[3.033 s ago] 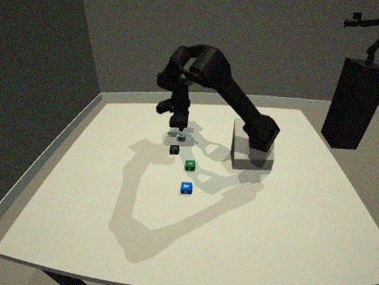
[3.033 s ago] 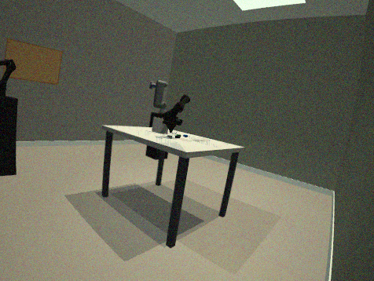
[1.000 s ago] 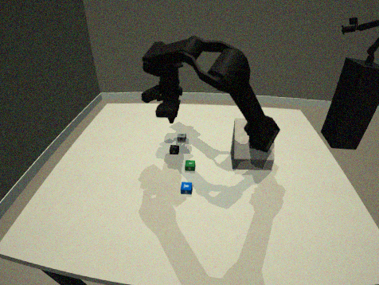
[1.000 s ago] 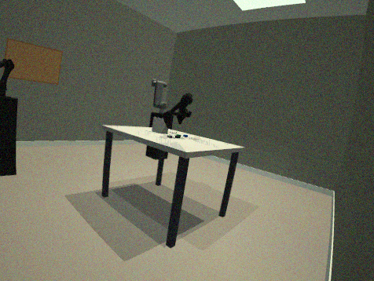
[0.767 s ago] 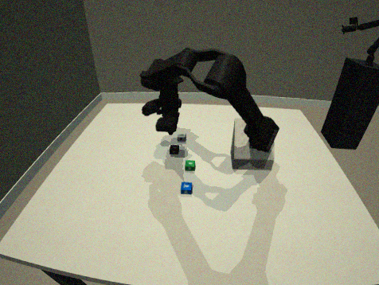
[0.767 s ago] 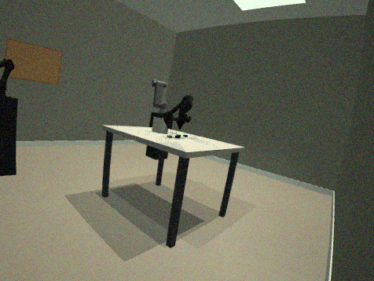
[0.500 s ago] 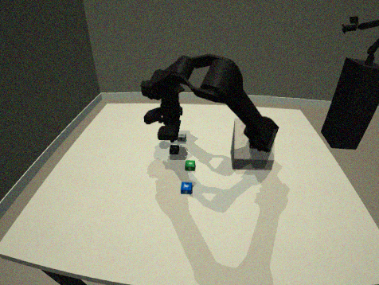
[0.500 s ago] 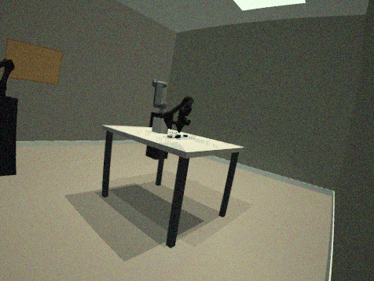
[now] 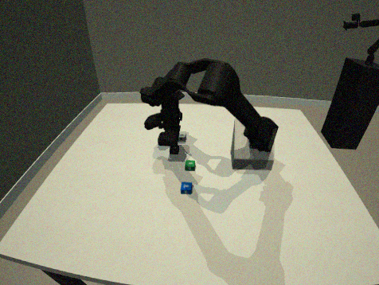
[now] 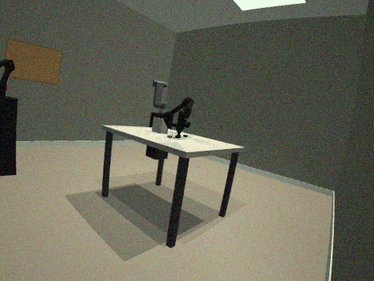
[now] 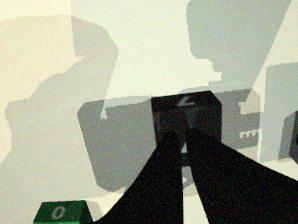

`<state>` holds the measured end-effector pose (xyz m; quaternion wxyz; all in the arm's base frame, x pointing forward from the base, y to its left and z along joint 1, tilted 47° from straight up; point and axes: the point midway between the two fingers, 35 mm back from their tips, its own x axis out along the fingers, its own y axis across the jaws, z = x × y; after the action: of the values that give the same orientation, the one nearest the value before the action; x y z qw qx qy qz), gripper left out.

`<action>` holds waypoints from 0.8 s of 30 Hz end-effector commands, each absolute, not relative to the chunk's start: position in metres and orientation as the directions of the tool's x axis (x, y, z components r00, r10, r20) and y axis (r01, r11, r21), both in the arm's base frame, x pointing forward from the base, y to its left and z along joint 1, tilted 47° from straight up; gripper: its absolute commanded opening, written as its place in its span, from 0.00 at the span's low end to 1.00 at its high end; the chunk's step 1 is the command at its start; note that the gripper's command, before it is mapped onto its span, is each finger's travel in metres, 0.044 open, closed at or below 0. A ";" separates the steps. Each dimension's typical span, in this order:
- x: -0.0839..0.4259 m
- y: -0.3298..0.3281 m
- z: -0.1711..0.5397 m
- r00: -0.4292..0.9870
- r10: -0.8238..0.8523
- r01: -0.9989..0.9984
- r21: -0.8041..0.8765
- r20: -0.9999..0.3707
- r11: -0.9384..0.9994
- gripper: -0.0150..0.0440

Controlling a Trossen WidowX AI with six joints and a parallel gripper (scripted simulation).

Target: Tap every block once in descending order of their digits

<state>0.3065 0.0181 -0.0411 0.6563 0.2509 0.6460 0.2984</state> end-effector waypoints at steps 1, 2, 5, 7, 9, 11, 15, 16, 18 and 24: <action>0.302 0.026 -0.049 -0.025 0.722 -0.052 0.722 -0.691 0.690 0.29; 0.302 0.027 -0.050 -0.025 0.722 -0.052 0.722 -0.691 0.689 0.29; 0.301 0.028 -0.051 -0.025 0.722 -0.052 0.723 -0.691 0.689 0.29; 0.301 0.028 -0.051 -0.025 0.722 -0.052 0.723 -0.691 0.689 0.29; 0.301 0.028 -0.051 -0.025 0.722 -0.052 0.723 -0.691 0.689 0.29; 0.301 0.028 -0.051 -0.025 0.722 -0.052 0.723 -0.691 0.689 0.29; 0.304 0.019 -0.043 -0.019 0.719 -0.061 0.719 -0.695 0.693 0.29; 0.303 0.012 -0.036 -0.022 0.720 -0.056 0.720 -0.694 0.692 0.29; 0.302 0.006 -0.030 -0.025 0.721 -0.052 0.722 -0.692 0.690 0.29; 0.304 -0.002 -0.024 -0.025 0.720 -0.052 0.720 -0.693 0.692 0.29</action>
<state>0.3004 0.0076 -0.0334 0.6452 0.2633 0.6533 0.2960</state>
